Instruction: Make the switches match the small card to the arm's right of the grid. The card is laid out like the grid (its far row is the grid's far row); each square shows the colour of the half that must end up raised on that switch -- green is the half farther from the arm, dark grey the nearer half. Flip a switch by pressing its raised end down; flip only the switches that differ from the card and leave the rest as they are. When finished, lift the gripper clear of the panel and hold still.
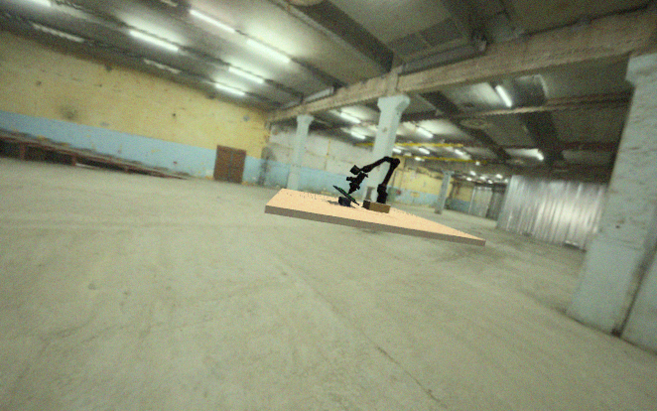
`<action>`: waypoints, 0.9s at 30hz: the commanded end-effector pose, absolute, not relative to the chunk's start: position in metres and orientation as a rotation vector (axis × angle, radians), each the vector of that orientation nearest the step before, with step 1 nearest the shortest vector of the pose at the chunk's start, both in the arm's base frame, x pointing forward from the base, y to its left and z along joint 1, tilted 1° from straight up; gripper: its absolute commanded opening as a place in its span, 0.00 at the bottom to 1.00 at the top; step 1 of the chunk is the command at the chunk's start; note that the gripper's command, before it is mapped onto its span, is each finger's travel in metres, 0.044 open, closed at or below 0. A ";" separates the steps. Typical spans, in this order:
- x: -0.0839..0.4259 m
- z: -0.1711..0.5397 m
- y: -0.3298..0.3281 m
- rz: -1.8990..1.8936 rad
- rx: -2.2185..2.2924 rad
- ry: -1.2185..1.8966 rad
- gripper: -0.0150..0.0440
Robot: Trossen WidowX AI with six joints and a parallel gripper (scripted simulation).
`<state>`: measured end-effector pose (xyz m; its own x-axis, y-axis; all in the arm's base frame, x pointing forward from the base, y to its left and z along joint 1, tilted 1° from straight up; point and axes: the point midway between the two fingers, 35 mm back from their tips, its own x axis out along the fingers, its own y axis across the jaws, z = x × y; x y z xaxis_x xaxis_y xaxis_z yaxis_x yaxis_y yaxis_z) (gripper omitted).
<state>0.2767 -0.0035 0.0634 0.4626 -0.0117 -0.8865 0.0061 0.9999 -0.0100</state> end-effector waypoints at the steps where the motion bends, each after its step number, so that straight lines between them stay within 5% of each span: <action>1: 0.268 0.083 -0.005 -0.008 -0.024 1.076 0.25; 27: 0.248 0.077 -0.059 -0.011 -0.010 1.030 0.25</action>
